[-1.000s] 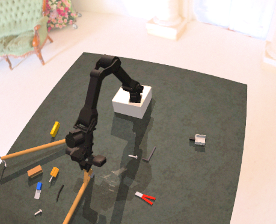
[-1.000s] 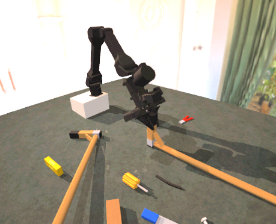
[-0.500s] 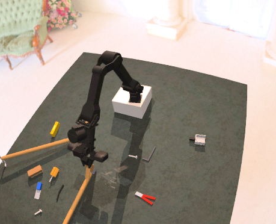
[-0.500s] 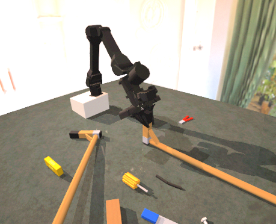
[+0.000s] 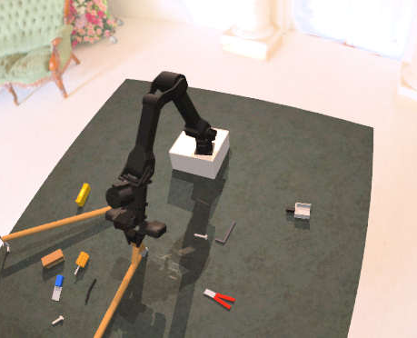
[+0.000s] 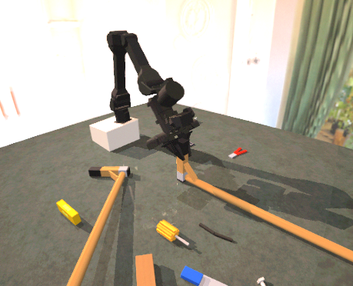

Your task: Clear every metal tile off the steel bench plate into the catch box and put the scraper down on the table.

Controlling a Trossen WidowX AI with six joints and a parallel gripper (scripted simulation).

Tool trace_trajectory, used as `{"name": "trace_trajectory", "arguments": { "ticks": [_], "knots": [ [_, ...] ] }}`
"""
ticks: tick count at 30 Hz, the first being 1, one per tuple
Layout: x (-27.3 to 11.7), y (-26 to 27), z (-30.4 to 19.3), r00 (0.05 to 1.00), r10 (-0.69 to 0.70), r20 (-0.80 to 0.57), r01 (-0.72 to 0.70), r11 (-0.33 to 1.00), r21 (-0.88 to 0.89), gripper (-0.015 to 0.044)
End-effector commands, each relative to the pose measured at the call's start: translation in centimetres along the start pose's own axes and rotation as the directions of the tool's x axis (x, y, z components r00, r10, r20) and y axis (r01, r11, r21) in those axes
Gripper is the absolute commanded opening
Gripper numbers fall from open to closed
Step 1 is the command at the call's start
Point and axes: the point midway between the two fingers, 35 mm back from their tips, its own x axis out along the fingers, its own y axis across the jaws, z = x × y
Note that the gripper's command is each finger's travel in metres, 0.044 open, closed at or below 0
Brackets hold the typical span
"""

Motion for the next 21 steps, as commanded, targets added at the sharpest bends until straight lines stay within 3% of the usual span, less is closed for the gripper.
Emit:
{"name": "trace_trajectory", "arguments": {
  "ticks": [1,21],
  "knots": [
    [-0.9,0.0,0.2,1.0,0.002,0.027,-0.002,1.0,-0.004,0.0],
    [-2.6,0.2,-2.6,1.0,0.002,0.027,-0.002,1.0,-0.004,0.0]
  ]
}}
